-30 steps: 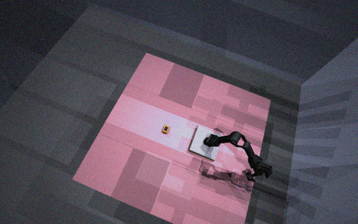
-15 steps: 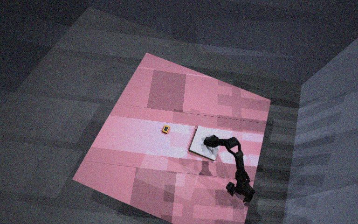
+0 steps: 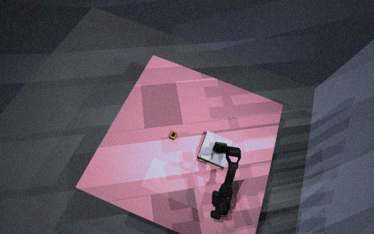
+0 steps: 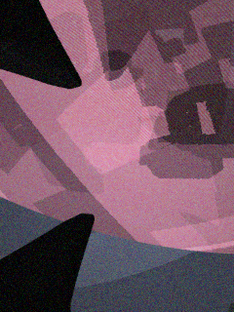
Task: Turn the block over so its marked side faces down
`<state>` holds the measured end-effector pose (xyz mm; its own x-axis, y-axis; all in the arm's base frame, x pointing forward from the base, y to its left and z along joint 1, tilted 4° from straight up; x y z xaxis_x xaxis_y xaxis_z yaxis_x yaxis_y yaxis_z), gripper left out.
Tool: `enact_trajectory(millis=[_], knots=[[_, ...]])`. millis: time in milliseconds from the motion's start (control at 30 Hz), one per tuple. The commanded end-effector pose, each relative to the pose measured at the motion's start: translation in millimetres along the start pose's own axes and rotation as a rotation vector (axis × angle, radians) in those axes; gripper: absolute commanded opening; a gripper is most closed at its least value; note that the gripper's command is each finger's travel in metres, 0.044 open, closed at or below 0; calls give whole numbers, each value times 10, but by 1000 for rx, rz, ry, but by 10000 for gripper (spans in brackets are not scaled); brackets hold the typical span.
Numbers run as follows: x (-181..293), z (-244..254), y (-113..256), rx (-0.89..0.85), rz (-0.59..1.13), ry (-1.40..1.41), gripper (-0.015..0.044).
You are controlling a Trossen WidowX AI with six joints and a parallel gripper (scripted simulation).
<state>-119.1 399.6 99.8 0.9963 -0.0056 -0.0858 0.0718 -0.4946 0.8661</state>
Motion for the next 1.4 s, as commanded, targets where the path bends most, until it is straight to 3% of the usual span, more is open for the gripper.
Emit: enact_trajectory(millis=[0,467,800,1233,1367], knots=[[695,-107,-17,-35,86,-298,440],[2792,217,300,-55,360,-1128,440],[4071,1086,941,-14,548,-1935,440],[4880,2728,2007,116,746,-3029,440],[4907,2916,2127,137,762,-3151,440]])
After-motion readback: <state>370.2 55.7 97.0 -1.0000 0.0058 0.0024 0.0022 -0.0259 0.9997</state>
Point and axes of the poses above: the point midway between the two fingers, 35 mm back from their tips, its own y axis back along the fingers, its own z axis across the jaws, x = y × z, the point moved 3 cm from there along y, back along the fingers, and after that the axes turned 11 degrees about -y, right-handed, at the moved point
